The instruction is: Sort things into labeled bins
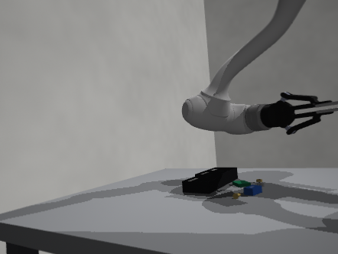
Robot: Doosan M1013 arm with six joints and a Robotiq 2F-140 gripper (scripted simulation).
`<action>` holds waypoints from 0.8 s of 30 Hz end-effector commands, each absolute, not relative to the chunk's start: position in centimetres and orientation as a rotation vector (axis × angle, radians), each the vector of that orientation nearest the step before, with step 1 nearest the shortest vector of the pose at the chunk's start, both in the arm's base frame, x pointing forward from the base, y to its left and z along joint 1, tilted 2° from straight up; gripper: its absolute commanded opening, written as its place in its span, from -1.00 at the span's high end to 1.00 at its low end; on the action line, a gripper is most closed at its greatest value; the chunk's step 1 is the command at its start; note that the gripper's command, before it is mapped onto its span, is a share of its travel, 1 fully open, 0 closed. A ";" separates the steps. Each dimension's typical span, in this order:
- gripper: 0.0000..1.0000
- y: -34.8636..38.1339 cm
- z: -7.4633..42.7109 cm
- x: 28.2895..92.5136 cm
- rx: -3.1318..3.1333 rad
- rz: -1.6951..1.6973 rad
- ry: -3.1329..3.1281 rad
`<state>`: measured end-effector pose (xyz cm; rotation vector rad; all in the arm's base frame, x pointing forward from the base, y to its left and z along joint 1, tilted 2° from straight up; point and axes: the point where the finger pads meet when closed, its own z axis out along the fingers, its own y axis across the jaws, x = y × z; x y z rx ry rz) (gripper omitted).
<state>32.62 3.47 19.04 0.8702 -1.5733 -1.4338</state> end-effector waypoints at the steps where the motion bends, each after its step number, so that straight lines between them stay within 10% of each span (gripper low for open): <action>1: 0.89 3.9 18.0 32.6 1.009 -1.435 -1.615; 24: 0.89 4.6 14.0 35.9 1.943 -1.255 -1.537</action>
